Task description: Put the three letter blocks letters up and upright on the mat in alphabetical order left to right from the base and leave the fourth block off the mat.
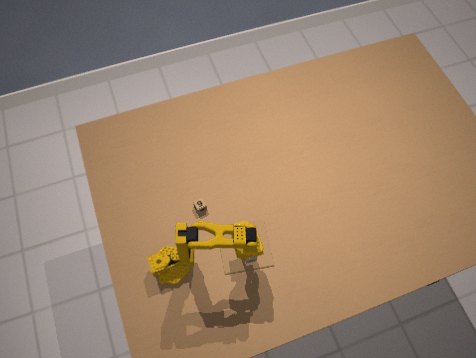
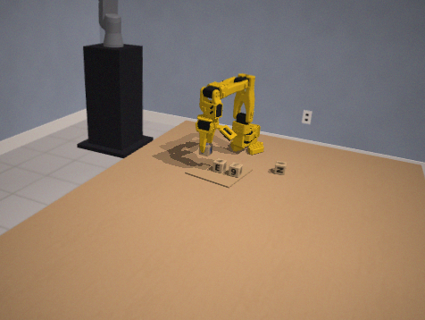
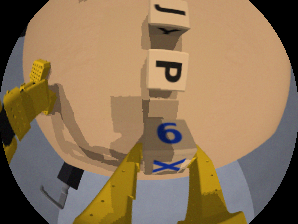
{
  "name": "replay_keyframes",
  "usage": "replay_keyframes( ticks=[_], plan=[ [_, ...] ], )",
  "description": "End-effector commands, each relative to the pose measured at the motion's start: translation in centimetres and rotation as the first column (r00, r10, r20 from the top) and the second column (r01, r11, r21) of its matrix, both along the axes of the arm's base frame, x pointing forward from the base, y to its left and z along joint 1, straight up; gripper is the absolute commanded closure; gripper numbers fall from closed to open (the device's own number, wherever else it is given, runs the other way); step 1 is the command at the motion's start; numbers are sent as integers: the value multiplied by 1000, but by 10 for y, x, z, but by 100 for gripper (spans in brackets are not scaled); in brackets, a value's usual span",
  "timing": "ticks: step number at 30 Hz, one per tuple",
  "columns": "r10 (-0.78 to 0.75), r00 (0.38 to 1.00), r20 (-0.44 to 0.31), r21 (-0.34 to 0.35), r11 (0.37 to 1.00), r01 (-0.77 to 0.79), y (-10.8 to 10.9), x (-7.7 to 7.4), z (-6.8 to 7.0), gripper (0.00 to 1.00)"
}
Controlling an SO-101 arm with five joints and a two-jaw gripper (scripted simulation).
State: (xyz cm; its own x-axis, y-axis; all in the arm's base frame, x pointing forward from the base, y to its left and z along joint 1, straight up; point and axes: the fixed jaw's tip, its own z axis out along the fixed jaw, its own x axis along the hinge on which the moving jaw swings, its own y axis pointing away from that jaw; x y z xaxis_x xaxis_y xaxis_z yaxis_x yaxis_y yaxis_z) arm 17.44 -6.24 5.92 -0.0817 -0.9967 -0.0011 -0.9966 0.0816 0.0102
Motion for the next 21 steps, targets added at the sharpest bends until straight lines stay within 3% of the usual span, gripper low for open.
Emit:
replay_keyframes(
  ticks=[1, 21],
  plan=[
    [8, 997, 72, -23, 1000, -7, -2, 7, 11, 100],
    [9, 997, 72, -24, 1000, -7, -2, 8, 4, 100]
  ],
)
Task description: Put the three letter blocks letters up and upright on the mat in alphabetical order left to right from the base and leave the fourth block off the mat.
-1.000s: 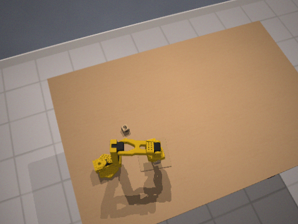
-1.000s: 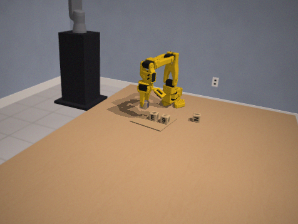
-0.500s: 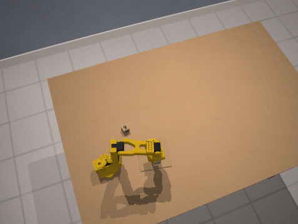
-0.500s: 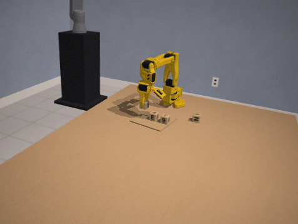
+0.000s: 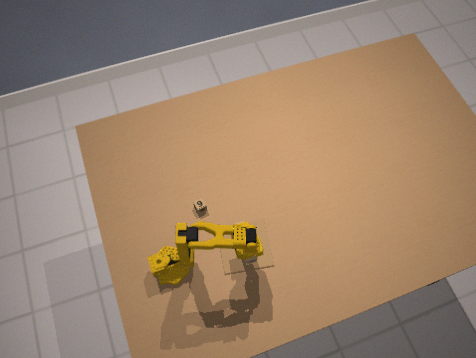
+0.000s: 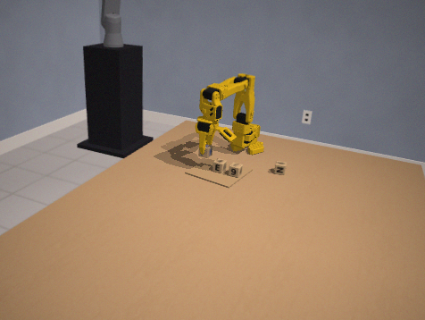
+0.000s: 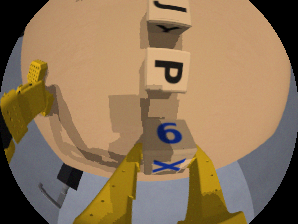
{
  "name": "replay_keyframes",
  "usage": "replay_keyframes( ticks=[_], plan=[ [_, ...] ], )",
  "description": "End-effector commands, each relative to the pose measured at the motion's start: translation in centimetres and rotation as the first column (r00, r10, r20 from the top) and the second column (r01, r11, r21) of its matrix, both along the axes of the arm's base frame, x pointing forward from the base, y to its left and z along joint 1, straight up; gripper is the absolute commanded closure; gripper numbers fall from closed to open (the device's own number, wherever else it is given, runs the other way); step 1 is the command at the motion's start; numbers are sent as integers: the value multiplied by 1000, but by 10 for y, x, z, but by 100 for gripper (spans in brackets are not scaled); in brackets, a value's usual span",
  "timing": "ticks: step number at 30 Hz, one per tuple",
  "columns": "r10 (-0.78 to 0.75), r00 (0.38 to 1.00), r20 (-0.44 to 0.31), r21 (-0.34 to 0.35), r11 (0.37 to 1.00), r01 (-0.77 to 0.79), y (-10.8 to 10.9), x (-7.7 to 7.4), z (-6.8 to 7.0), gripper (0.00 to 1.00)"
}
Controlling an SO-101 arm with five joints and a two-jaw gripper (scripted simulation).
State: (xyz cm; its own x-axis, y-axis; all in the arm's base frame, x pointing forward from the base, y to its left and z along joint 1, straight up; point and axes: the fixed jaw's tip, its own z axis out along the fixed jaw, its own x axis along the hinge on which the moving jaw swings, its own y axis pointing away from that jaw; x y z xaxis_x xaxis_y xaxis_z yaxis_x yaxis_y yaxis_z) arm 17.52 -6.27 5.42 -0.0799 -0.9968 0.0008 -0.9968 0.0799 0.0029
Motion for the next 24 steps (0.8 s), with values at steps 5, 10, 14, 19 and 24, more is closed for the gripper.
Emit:
replay_keyframes(
  ticks=[5, 10, 14, 19, 24],
  plan=[
    [7, 998, 65, -21, 1000, -6, -2, 7, 5, 100],
    [7, 998, 65, -21, 1000, -5, -2, 7, 4, 100],
    [7, 998, 65, -21, 1000, -5, -2, 7, 4, 100],
    [6, 998, 65, -21, 1000, -5, -2, 7, 1, 100],
    [6, 998, 65, -21, 1000, -5, -2, 7, -2, 100]
  ],
)
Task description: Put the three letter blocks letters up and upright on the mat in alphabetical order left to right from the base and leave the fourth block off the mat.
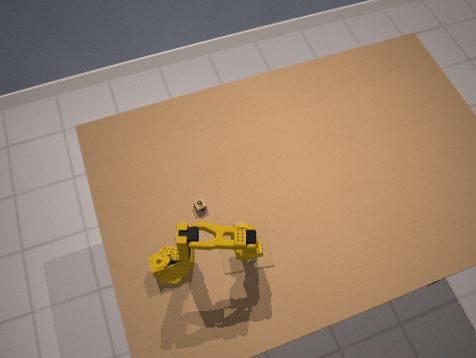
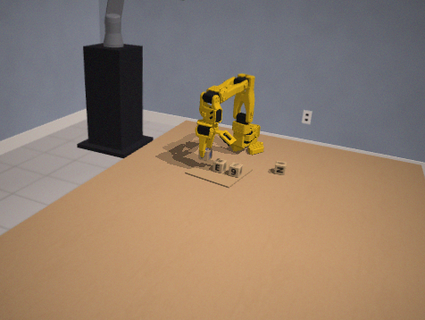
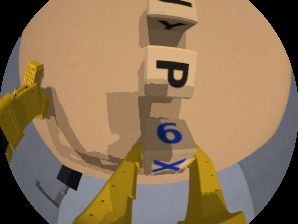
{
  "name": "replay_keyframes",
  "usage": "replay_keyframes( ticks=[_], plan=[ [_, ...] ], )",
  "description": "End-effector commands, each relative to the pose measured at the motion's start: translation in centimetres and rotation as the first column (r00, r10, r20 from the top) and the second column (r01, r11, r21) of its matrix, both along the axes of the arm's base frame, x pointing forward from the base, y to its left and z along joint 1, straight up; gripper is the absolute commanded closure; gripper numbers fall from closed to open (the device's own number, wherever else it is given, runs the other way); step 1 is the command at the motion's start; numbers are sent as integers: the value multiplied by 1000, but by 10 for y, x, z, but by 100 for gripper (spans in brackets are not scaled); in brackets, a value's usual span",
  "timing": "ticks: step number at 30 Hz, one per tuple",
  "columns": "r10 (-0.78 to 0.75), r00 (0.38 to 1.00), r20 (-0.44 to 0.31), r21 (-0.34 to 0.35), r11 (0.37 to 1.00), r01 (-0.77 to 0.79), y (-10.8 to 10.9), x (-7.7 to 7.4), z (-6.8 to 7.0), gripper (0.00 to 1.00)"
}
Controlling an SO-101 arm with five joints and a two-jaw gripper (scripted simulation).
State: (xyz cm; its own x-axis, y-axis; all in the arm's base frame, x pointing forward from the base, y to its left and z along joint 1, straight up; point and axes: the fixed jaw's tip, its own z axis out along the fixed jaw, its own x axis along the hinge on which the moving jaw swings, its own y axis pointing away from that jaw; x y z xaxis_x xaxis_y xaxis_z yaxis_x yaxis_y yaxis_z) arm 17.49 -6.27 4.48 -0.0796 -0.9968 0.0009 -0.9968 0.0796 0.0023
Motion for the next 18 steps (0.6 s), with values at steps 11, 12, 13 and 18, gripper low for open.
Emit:
replay_keyframes(
  ticks=[11, 12, 13, 18],
  plan=[
    [5, 998, 64, -21, 1000, -4, -2, 7, 5, 100],
    [5, 998, 64, -21, 1000, -4, -2, 8, 5, 100],
    [5, 998, 64, -21, 1000, -4, -2, 8, 4, 100],
    [5, 998, 64, -21, 1000, -3, -2, 8, 1, 100]
  ],
)
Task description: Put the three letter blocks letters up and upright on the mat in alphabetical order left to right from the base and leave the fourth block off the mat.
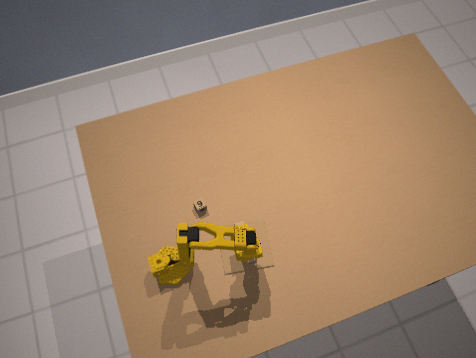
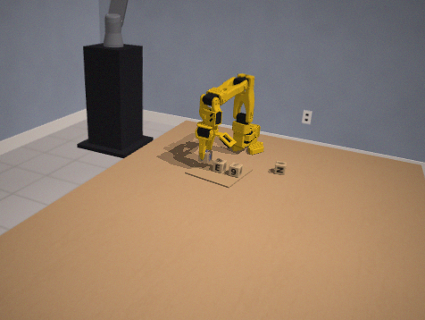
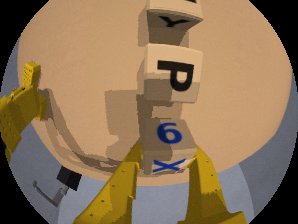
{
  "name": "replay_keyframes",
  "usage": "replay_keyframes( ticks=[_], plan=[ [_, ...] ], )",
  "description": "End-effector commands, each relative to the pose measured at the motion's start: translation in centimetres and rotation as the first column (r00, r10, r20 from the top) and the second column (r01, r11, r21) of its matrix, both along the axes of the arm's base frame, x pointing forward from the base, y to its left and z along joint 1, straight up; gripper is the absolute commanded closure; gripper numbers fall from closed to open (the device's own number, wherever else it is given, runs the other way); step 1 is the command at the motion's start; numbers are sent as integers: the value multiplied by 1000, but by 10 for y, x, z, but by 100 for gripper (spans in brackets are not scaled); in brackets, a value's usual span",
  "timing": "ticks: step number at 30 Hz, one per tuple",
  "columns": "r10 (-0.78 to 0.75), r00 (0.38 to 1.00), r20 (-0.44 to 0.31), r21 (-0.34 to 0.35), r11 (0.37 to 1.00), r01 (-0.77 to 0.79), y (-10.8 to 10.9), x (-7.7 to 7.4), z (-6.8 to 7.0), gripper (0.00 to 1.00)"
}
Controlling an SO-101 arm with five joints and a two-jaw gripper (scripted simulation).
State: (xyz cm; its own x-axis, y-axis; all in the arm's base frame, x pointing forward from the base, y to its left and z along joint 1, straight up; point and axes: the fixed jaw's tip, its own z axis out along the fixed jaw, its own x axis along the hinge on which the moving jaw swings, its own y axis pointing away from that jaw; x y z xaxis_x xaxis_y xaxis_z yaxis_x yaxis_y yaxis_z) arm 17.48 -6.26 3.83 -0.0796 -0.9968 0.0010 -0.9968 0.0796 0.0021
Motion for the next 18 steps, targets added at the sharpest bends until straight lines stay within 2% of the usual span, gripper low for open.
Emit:
replay_keyframes(
  ticks=[1, 18],
  plan=[
    [5, 998, 64, -21, 1000, -3, -2, 8, 8, 100],
    [4, 998, 64, -21, 1000, -2, -3, 8, 2, 100]
  ],
)
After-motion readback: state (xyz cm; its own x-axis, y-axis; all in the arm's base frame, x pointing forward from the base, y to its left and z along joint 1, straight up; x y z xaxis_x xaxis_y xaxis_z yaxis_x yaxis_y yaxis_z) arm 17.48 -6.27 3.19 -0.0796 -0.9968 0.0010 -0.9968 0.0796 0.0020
